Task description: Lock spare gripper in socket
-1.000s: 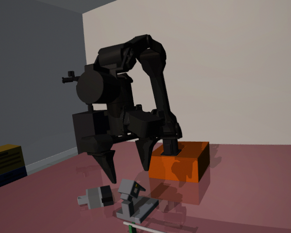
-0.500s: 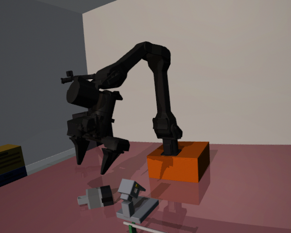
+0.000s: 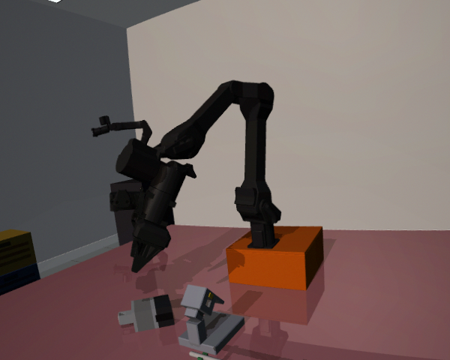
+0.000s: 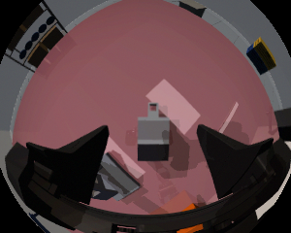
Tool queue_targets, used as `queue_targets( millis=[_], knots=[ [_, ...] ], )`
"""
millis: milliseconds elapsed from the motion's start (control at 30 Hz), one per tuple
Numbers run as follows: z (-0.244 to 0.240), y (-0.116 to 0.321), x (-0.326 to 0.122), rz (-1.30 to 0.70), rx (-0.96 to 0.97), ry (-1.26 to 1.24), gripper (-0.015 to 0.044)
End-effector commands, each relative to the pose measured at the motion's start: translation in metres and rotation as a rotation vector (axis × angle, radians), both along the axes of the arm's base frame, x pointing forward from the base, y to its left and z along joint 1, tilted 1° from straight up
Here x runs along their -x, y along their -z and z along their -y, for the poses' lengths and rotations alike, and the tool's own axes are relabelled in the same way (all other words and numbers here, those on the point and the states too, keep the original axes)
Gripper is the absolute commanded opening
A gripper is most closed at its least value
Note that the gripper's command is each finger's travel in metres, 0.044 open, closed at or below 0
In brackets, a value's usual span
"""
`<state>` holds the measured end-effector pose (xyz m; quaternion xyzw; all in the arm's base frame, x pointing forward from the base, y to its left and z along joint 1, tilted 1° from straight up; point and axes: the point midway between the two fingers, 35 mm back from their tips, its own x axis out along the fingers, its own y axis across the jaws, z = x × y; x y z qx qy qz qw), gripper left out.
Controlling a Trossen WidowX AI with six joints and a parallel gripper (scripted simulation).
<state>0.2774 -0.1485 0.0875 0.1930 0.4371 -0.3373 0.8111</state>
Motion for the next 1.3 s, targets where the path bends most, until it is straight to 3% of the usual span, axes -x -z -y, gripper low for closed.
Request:
queue_targets(
  millis=[0, 333, 1267],
  knots=[
    [0.001, 0.009, 0.002, -0.005, -0.003, 0.016, 0.044],
    [0.002, 0.072, 0.001, -0.007, -0.004, 0.016, 0.044],
    [0.004, 0.114, -0.001, -0.007, -0.004, 0.016, 0.044]
  ],
)
